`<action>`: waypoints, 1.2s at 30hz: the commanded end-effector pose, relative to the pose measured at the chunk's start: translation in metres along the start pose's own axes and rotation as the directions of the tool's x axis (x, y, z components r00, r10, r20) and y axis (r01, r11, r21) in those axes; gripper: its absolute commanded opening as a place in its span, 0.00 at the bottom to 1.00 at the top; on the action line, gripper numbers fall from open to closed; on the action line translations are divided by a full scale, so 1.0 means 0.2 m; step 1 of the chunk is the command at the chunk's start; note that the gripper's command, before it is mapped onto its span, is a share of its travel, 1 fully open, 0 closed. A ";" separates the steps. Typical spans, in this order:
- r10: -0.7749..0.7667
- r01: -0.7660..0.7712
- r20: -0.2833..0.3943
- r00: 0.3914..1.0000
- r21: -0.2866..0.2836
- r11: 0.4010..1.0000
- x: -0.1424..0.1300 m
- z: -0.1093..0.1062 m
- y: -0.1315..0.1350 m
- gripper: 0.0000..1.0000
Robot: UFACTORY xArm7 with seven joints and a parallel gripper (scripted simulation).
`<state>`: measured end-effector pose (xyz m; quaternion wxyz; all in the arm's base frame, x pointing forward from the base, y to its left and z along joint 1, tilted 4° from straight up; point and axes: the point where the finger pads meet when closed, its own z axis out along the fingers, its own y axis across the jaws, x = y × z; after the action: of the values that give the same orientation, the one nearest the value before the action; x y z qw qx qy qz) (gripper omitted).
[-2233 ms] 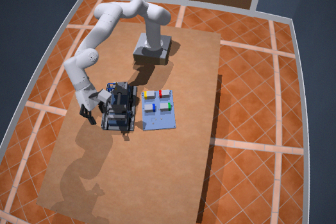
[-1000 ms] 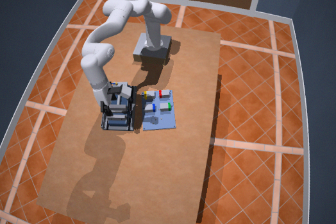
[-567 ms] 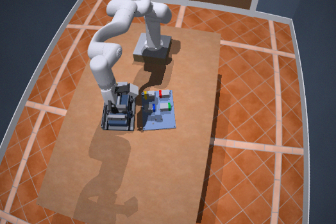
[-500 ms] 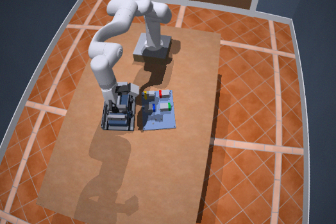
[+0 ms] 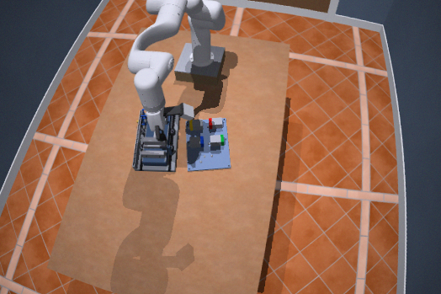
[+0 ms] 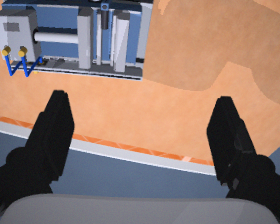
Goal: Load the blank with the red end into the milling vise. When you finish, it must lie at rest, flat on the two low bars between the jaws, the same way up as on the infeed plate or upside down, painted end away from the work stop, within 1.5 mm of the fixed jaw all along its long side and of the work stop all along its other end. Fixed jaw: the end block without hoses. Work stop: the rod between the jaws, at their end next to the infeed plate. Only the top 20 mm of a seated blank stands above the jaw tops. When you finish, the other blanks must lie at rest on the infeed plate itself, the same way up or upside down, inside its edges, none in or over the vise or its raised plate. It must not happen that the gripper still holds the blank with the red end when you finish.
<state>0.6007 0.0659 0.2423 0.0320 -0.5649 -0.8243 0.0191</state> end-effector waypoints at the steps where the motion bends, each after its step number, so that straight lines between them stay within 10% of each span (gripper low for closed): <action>1: -0.002 0.002 0.001 1.000 -0.006 1.000 0.05 0.00 -0.04 1.00; 36: -0.002 0.002 0.002 1.000 -0.004 1.000 0.40 0.09 -0.40 1.00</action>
<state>0.5086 0.1055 0.2315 0.0321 -0.5650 -0.8242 0.0204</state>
